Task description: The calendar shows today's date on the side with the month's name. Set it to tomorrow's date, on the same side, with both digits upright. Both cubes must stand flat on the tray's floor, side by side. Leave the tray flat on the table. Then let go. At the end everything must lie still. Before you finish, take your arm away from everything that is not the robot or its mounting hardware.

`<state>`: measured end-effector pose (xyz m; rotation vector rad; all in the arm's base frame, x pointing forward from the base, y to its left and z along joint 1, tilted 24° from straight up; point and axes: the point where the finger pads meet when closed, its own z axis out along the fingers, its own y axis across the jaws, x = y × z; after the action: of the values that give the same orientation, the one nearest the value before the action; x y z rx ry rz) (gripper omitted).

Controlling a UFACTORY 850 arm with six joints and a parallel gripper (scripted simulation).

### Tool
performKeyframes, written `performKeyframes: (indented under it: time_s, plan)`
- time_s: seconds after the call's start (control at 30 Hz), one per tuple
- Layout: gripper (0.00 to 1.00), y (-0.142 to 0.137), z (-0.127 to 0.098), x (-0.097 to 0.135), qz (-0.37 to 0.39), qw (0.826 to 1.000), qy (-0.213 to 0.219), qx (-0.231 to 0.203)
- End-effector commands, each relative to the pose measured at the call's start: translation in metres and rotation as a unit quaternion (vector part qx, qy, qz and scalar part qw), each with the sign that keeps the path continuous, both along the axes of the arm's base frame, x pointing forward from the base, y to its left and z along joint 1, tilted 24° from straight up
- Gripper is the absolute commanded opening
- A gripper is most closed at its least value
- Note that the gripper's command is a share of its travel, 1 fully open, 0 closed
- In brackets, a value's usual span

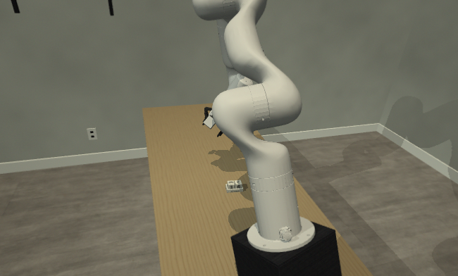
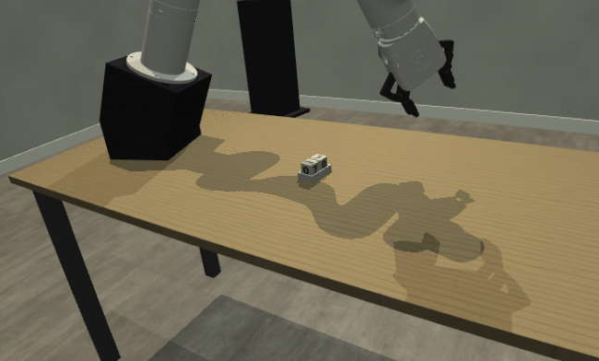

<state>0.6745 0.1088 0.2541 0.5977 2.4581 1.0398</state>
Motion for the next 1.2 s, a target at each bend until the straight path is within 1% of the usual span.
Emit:
performKeyframes:
  time_s: [0.0, 0.07, 0.17, 0.27, 0.3, 0.33, 0.5, 0.6, 0.63, 0.67, 0.73, 0.87, 0.9, 0.93, 0.97, 1.03, 1.17]
  plan:
    - [1.0, -0.005, -0.012, -0.01, -0.047, 0.999, 0.024, 0.008]
    - [1.0, -0.012, -0.028, -0.026, -0.096, 0.994, 0.058, 0.016]
    - [1.0, -0.016, -0.038, -0.036, -0.125, 0.989, 0.078, 0.021]
    - [1.0, -0.023, -0.053, -0.054, -0.171, 0.979, 0.11, 0.027]
    - [1.0, -0.024, -0.055, -0.056, -0.176, 0.977, 0.113, 0.027]
    - [1.0, -0.027, -0.062, -0.065, -0.198, 0.971, 0.129, 0.03]
    - [1.0, -0.038, -0.085, -0.096, -0.264, 0.948, 0.174, 0.035]
    - [1.0, -0.038, -0.085, -0.097, -0.265, 0.947, 0.175, 0.035]
    - [1.0, -0.045, -0.098, -0.117, -0.303, 0.931, 0.201, 0.037]
    - [1.0, -0.047, -0.103, -0.125, -0.318, 0.924, 0.211, 0.038]
    - [1.0, -0.05, -0.109, -0.135, -0.335, 0.914, 0.223, 0.038]
    - [1.0, -0.059, -0.125, -0.166, -0.385, 0.885, 0.257, 0.038]
    - [1.0, -0.062, -0.13, -0.177, -0.401, 0.875, 0.268, 0.038]
    - [1.0, -0.062, -0.13, -0.178, -0.403, 0.874, 0.269, 0.038]
    - [1.0, -0.064, -0.134, -0.187, -0.417, 0.865, 0.278, 0.037]
    - [1.0, -0.067, -0.139, -0.198, -0.432, 0.854, 0.288, 0.037]
    - [1.0, -0.068, -0.14, -0.202, -0.437, 0.85, 0.291, 0.036]
